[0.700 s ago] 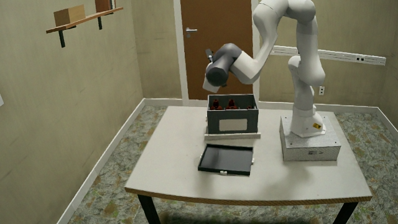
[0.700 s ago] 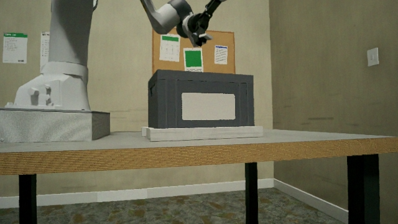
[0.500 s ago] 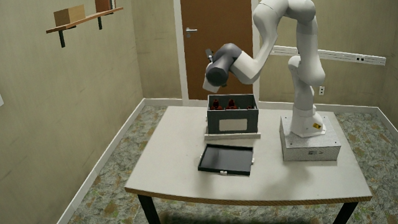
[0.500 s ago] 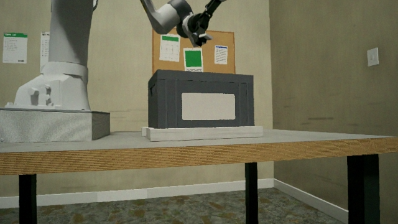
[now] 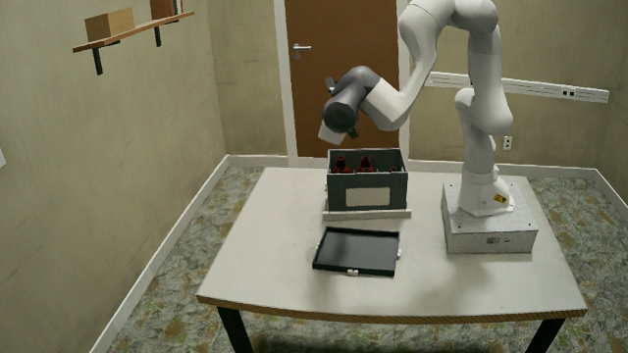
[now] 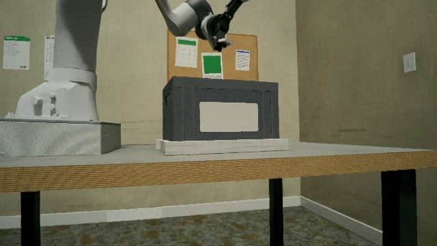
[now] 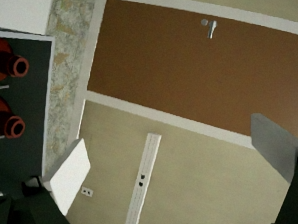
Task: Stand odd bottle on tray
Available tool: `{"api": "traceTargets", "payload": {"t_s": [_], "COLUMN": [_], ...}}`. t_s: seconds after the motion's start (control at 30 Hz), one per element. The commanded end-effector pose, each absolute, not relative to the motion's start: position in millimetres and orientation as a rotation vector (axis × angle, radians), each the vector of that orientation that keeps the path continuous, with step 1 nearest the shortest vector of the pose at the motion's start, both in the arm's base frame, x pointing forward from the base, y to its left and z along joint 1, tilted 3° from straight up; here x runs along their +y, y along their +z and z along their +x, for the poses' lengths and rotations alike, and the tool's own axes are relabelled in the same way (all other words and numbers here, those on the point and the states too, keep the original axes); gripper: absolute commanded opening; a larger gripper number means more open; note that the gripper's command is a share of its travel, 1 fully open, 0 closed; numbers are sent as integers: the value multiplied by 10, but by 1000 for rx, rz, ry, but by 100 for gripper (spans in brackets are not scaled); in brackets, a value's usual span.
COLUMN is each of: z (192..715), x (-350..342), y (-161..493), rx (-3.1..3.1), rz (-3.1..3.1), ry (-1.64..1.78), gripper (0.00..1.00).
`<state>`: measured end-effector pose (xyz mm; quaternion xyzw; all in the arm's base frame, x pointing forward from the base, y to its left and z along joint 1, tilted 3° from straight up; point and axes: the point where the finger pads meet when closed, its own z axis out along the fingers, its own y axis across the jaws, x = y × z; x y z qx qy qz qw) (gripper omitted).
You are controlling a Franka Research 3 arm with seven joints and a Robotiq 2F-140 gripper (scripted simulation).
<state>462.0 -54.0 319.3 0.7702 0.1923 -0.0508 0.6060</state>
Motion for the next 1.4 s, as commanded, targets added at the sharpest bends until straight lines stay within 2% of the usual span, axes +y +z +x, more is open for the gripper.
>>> {"api": "traceTargets", "payload": {"t_s": [0.0,0.97,1.37], "z": [4571,4240,4056], "x": [-622,-1018,-1237], "y": [3086,2394,2016], "rx": [330,-360,-833], "rz": [1922,2612,2914], "ry": [-94,-8,56], "gripper": [100,100,100]}}
